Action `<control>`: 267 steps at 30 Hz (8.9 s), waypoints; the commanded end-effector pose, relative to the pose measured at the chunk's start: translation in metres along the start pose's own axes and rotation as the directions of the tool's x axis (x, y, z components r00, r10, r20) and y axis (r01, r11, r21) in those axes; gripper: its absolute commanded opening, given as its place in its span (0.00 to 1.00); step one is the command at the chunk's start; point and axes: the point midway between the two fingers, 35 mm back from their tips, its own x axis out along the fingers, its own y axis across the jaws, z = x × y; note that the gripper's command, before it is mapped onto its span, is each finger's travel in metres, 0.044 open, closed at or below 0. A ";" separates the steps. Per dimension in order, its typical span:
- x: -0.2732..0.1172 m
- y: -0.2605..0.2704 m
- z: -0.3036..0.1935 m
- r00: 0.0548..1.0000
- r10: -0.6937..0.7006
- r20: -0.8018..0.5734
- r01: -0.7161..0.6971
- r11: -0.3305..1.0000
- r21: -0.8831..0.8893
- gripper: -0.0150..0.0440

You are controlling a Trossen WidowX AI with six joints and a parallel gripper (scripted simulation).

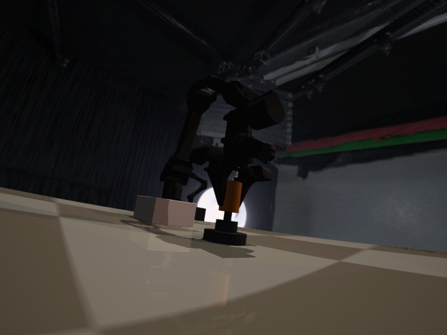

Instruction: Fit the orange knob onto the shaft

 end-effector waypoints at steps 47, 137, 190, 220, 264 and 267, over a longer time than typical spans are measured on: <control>-0.001 0.000 -0.001 1.000 -0.001 0.004 0.001 0.999 -0.042 0.25; -0.008 0.001 -0.003 1.000 -0.001 0.004 0.001 0.980 -0.197 0.25; -0.003 0.000 0.000 1.000 -0.001 0.004 0.002 0.918 -0.397 0.25; -0.007 0.000 0.001 1.000 -0.001 0.004 0.003 0.838 -0.545 0.25; -0.004 -0.001 0.002 1.000 -0.001 0.004 0.003 0.677 -0.736 0.25; -0.003 0.000 0.000 1.000 -0.001 0.004 0.003 0.677 -0.736 0.25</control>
